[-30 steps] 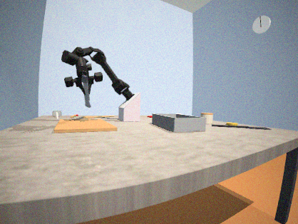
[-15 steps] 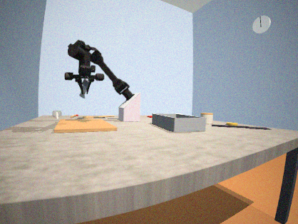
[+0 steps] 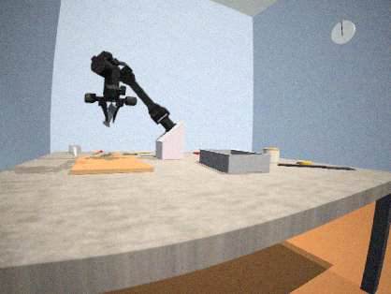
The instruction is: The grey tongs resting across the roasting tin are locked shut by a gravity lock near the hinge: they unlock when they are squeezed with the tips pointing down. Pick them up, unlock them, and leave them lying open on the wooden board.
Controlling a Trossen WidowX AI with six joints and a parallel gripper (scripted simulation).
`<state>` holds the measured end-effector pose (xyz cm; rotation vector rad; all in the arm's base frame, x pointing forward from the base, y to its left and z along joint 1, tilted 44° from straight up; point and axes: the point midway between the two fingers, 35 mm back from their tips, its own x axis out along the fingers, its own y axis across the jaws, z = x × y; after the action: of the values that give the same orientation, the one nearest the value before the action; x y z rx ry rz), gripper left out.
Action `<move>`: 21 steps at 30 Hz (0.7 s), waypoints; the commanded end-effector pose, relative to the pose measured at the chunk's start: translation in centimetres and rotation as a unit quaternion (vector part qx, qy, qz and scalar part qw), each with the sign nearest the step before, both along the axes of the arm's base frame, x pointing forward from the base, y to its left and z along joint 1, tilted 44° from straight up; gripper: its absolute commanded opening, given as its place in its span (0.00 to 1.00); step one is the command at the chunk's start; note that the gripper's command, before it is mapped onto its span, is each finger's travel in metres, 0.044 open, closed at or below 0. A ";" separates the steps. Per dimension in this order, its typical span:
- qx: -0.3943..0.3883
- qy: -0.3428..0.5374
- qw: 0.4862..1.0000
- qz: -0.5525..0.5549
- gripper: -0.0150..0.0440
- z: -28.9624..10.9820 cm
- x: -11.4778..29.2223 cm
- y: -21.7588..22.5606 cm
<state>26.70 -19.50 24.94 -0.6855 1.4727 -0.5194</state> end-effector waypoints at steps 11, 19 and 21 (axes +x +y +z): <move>-0.001 0.001 1.000 -0.002 0.00 -1.5 0.5 -1.5; -0.001 0.001 1.000 -0.002 0.00 -2.4 0.6 -2.4; -0.001 0.001 1.000 -0.002 0.00 -2.6 0.7 -2.7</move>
<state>27.23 -21.79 22.82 -0.6834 1.4745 -0.5303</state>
